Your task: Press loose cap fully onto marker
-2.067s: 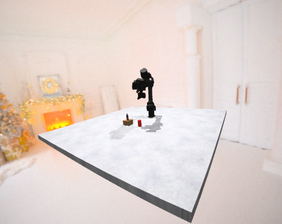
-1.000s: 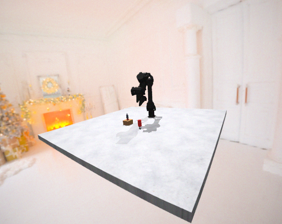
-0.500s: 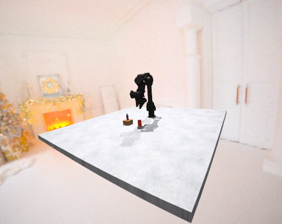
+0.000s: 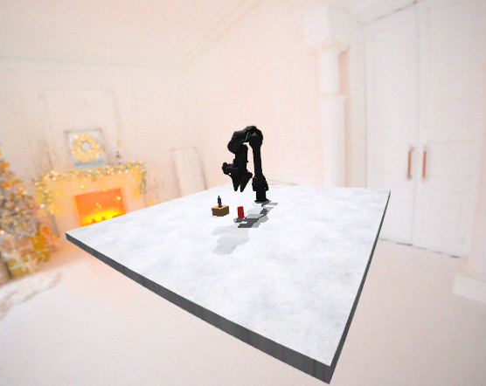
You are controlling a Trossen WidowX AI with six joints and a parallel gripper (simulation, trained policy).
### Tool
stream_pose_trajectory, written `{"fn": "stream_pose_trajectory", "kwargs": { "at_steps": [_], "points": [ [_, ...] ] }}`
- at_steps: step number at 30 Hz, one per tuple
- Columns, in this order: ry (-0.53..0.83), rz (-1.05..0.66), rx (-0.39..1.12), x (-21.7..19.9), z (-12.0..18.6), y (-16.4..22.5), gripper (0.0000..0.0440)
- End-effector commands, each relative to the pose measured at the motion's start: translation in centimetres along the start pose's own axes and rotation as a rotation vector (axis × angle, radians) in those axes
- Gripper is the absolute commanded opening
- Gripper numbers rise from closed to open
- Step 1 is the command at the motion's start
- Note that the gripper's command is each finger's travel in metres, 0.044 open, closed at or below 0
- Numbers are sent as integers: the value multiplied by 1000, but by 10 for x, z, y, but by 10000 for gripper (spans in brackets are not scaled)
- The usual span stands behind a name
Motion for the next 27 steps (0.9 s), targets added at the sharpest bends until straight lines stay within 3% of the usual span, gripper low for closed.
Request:
{"fn": "stream_pose_trajectory", "kwargs": {
  "at_steps": [1, 27],
  "points": [
    [35, -11, 15, 1, -7, -1, 337],
    [240, -31, 120, -3, -50, -10, 333]
  ]
}}
Point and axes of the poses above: the point midway between the two fingers, 35 mm back from their tips, its own z axis back along the fingers, its own x axis across the jaws, y = z × x, the point moved 9 cm from there along z, back along the fingers, and after that the axes turned 12 degrees about z, right-handed, at the moved point
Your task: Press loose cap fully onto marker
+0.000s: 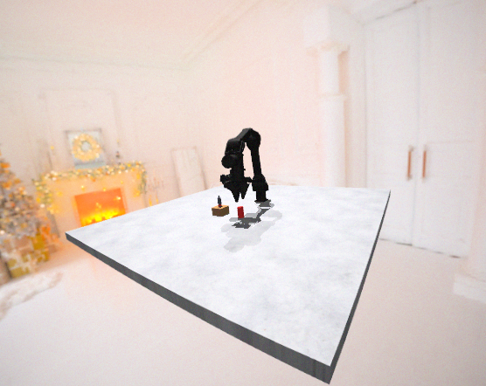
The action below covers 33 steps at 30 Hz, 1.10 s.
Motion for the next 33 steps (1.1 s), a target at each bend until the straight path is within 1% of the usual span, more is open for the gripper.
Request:
{"fn": "stream_pose_trajectory", "kwargs": {
  "at_steps": [1, 13, 22, 30, 33],
  "points": [
    [33, 5, 18, 1, -8, -1, 332],
    [108, 22, 60, 1, -30, -5, 317],
    [153, 50, 81, 1, -54, -6, 298],
    [172, 79, 77, 0, -70, -7, 269],
    [176, 89, 69, 0, -73, -7, 244]
  ]
}}
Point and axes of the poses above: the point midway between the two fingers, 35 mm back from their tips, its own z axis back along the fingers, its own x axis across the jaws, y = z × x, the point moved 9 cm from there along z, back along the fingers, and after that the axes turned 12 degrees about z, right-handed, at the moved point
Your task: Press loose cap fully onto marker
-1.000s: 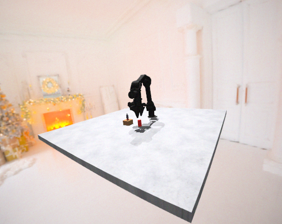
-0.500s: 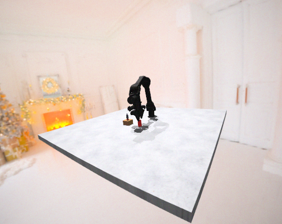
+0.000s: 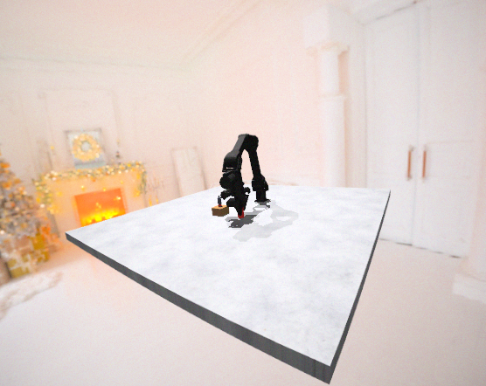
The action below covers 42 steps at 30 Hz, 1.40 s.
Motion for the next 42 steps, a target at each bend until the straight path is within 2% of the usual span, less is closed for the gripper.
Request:
{"fn": "stream_pose_trajectory", "kwargs": {
  "at_steps": [1, 7, 22, 42],
  "points": [
    [13, 15, -8, 1, -6, 0, 229],
    [9, 28, -23, -2, 3, 1, 73],
    [-55, 9, -52, -10, 55, -12, 52],
    [-80, -98, -44, -51, 104, -66, 30]
  ]
}}
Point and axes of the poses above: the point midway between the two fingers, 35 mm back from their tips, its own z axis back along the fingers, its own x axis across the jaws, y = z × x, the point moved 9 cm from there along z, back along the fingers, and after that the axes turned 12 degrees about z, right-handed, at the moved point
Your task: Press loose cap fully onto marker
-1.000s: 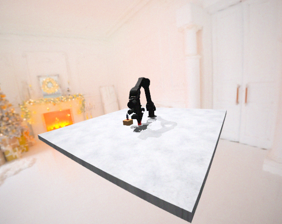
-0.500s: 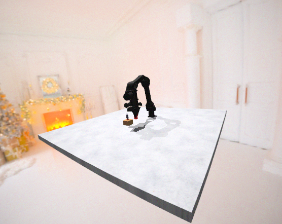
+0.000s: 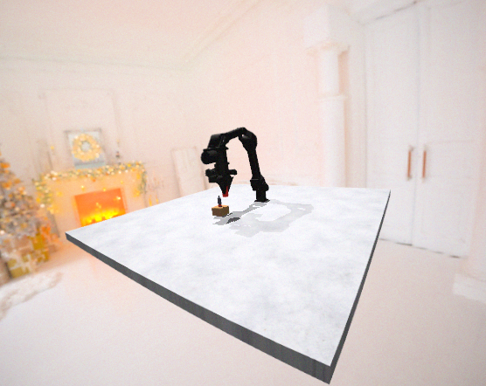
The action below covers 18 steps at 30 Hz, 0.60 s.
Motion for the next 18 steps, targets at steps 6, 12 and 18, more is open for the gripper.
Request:
{"fn": "stream_pose_trajectory", "kwargs": {
  "at_steps": [6, 12, 18],
  "points": [
    [0, -57, 2, -20, 13, -26, 18],
    [10, -100, 8, -32, 16, -42, 6],
    [23, -123, 26, -36, 10, -49, 0]
  ]
}}
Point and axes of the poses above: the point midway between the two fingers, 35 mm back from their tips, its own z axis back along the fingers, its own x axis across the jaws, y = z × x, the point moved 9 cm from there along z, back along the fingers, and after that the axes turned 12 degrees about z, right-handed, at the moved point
